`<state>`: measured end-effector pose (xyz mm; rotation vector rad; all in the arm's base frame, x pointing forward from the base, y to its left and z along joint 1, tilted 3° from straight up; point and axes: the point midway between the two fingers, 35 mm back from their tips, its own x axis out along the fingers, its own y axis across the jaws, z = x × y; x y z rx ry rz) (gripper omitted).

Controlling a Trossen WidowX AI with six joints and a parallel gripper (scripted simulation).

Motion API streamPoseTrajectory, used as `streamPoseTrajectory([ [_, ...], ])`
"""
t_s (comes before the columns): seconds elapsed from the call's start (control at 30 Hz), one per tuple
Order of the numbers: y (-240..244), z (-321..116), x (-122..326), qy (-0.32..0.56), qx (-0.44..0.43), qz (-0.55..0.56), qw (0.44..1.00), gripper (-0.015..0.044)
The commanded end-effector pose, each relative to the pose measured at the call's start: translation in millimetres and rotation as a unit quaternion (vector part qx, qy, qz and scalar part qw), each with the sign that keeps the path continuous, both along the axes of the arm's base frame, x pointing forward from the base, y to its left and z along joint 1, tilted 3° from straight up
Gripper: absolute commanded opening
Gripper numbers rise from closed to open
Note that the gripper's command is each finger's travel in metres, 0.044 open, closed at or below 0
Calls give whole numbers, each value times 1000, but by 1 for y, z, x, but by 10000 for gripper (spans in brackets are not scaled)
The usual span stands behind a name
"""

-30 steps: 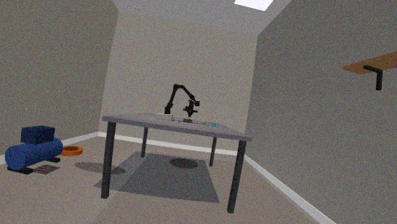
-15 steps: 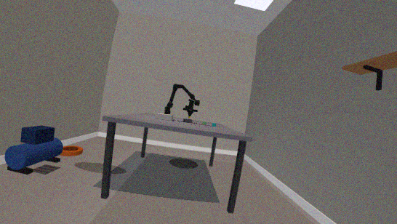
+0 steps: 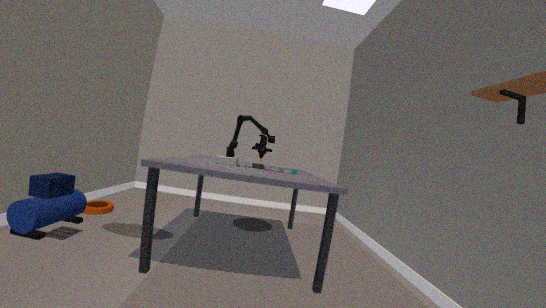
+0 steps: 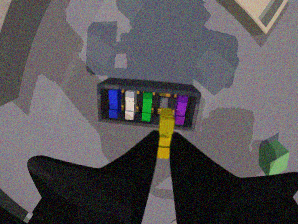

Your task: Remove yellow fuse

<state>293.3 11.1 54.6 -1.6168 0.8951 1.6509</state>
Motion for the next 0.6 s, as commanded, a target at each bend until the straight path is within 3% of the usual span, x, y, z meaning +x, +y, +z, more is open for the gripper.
streamPoseTrajectory([
  [0.0, 8, 2, 2, -1, 2, 0, 1000, 0],
  [0.57, 102, 3, 0, -2, 7, 1, 1000, 0],
])
